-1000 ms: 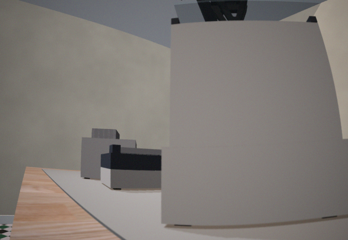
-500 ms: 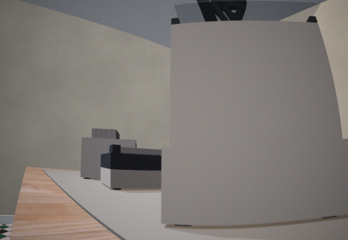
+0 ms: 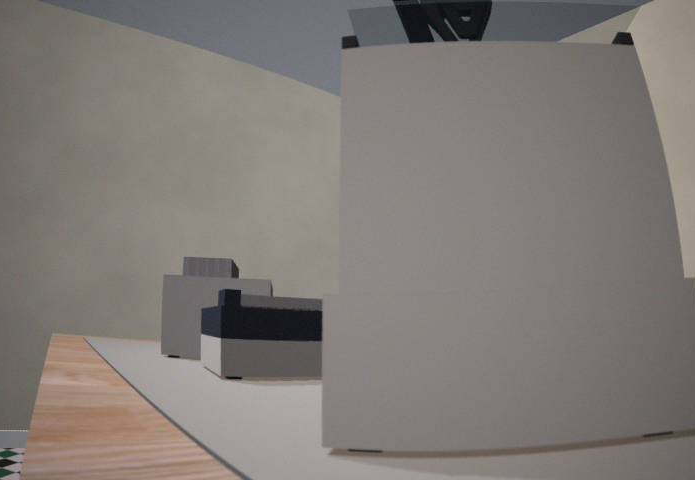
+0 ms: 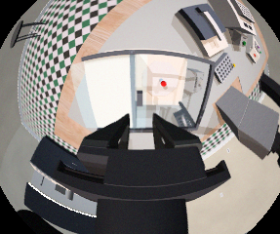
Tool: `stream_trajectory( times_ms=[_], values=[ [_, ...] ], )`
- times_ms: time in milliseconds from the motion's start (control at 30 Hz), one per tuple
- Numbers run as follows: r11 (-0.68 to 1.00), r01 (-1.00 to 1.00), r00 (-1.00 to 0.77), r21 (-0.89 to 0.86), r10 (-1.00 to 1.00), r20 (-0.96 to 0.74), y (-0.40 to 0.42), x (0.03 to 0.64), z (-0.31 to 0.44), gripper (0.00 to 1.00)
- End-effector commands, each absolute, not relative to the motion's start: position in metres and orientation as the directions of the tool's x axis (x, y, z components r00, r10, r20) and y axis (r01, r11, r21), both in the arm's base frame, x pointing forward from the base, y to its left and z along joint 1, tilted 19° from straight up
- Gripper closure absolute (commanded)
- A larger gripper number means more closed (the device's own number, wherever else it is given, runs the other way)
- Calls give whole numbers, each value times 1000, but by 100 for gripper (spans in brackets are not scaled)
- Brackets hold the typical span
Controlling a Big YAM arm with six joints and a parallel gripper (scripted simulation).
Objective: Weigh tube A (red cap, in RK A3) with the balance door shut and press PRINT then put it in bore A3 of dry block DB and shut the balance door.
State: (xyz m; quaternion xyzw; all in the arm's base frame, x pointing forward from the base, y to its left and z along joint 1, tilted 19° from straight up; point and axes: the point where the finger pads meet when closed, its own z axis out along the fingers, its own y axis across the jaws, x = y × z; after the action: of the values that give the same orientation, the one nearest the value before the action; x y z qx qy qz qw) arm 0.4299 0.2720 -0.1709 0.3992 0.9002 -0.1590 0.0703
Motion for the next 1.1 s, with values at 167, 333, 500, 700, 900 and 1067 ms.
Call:
stream_trajectory(
  times_ms=[167, 333, 500, 700, 900, 1067],
  values=[
    [651, 745, -663, -143, 701, -263, 307, 454, -139, 70],
    [651, 745, -663, -143, 701, -263, 307, 454, -139, 70],
    [651, 745, -663, -143, 701, -263, 307, 454, -139, 70],
    [651, 745, -663, -143, 701, -263, 307, 454, -139, 70],
    [651, 745, -663, -143, 701, -263, 307, 454, -139, 70],
    [721, 654, -756, -231, 611, -233, 284, 428, -150, 64]
  ],
)
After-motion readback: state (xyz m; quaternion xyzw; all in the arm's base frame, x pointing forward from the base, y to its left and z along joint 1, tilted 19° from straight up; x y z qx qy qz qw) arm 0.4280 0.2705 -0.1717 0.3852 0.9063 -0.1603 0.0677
